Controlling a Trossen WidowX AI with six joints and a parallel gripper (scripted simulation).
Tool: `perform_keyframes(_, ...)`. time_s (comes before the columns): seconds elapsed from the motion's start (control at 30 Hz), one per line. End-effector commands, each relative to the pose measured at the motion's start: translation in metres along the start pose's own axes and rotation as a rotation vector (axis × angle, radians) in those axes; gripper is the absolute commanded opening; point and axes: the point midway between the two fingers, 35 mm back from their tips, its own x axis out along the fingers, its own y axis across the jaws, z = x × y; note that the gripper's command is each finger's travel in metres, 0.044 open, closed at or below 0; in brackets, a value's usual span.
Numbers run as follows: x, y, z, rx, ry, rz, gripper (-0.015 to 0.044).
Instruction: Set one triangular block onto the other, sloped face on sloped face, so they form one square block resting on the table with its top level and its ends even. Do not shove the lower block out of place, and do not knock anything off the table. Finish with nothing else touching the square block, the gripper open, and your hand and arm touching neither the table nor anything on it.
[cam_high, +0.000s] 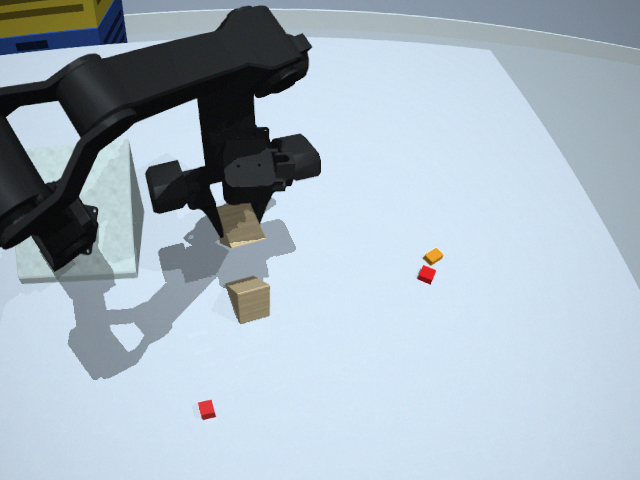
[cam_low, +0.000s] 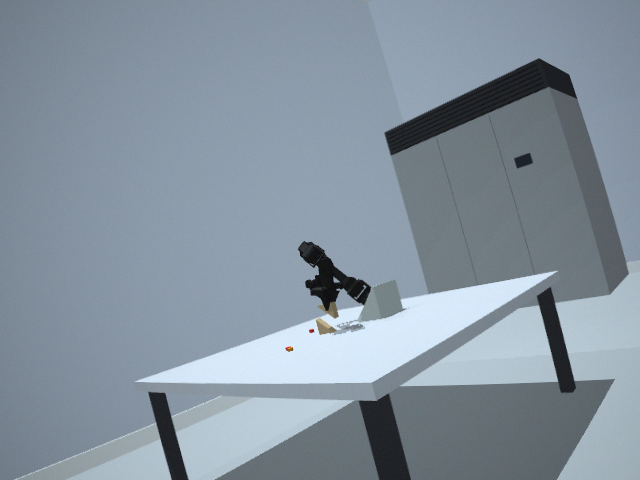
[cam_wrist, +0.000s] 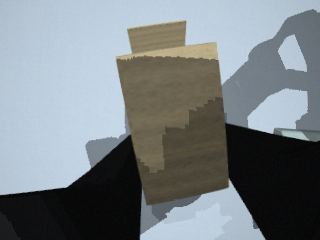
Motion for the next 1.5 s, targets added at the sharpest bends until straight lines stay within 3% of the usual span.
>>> perform_keyframes(0.0,0.012,-0.003,0.002,-0.005,-0.009,-0.007,0.0000)
perform_keyframes(0.2,0.032,-0.003,0.007,-0.004,-0.011,-0.008,0.0000)
perform_keyframes(1.47,0.032,-0.005,0.009,-0.003,-0.014,-0.014,0.0000)
